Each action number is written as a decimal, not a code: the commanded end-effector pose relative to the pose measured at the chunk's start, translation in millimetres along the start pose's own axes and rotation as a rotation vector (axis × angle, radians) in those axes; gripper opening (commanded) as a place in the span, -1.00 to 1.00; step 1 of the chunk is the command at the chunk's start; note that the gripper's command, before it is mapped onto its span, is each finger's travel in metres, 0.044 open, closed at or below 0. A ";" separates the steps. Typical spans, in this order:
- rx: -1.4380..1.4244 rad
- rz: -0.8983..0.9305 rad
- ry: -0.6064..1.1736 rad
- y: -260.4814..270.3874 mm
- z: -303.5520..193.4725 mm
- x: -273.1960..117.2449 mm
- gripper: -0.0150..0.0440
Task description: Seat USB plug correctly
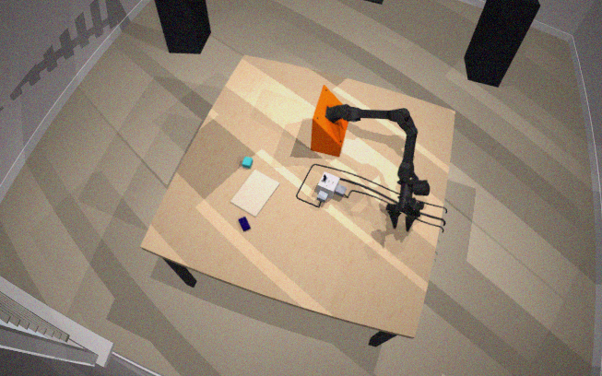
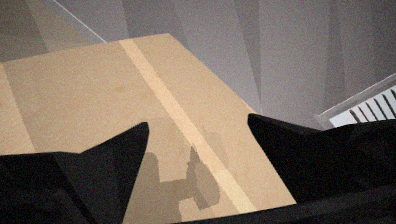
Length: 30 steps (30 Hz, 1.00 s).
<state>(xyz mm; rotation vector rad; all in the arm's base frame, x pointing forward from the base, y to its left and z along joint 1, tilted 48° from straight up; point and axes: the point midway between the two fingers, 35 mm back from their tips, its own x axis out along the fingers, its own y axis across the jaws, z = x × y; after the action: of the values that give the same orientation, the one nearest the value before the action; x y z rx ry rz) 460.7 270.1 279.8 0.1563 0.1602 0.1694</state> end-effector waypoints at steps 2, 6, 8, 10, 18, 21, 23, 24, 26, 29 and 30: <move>0.120 -0.049 0.252 -67.8 -63.7 18.5 1.00; 0.321 -0.130 0.494 -133.3 -118.4 12.8 1.00; 0.463 -0.183 0.621 -164.6 -145.9 0.3 1.00; 0.633 -0.250 0.748 -193.6 -172.1 -18.6 1.00; 1.537 -0.656 1.165 -267.9 -238.8 -128.7 1.00; 1.948 -0.817 1.256 -277.2 -242.2 -166.8 1.00; 2.134 -0.881 1.282 -281.2 -240.9 -179.9 1.00; 2.158 -0.889 1.285 -281.7 -240.7 -181.5 1.00; 2.158 -0.889 1.285 -281.7 -240.7 -181.5 1.00; 2.158 -0.889 1.285 -281.7 -240.7 -181.5 1.00; 2.158 -0.889 1.285 -281.7 -240.7 -181.5 1.00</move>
<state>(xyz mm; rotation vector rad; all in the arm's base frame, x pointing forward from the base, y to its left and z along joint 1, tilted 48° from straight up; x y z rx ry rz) 288.4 -5.7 24.0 2.0745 1.6244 -0.9201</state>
